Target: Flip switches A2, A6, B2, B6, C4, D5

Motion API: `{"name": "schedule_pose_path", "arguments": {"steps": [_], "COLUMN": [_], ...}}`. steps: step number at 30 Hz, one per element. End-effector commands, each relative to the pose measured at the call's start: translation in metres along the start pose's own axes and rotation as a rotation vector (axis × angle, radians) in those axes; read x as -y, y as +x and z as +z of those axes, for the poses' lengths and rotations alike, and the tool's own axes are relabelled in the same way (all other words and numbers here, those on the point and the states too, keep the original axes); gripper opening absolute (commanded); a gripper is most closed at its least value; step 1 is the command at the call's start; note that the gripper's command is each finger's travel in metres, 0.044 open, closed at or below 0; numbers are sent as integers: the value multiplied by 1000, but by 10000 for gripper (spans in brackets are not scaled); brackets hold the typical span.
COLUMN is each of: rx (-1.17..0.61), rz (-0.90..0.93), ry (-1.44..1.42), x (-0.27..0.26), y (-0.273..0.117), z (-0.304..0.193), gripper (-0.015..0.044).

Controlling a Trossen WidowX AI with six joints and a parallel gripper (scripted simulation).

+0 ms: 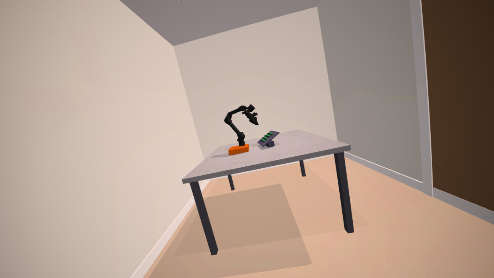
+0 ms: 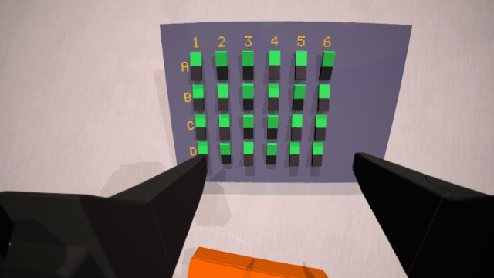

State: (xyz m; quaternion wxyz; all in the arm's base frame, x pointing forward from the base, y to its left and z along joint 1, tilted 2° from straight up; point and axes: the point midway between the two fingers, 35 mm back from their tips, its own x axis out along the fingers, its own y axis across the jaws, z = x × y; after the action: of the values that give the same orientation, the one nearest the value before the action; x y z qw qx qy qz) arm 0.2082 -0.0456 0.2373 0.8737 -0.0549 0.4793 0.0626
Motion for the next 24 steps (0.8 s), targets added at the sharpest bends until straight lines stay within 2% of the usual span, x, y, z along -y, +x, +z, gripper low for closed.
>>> {"name": "schedule_pose_path", "arguments": {"steps": [1,5,10,15,17,20,24], "rx": [-1,-19,-30,-30,-32,-52,-54], "rz": [1,15,29,30,30,31,31], "ry": [1,15,35,38,38,37,37], "x": [0,-10,-47,-54,-54,-55,-55], "y": [2,39,95,102,105,134,137], "z": [1,25,55,58,58,58,58], "gripper": [374,269,137,6,0,0,0]}}
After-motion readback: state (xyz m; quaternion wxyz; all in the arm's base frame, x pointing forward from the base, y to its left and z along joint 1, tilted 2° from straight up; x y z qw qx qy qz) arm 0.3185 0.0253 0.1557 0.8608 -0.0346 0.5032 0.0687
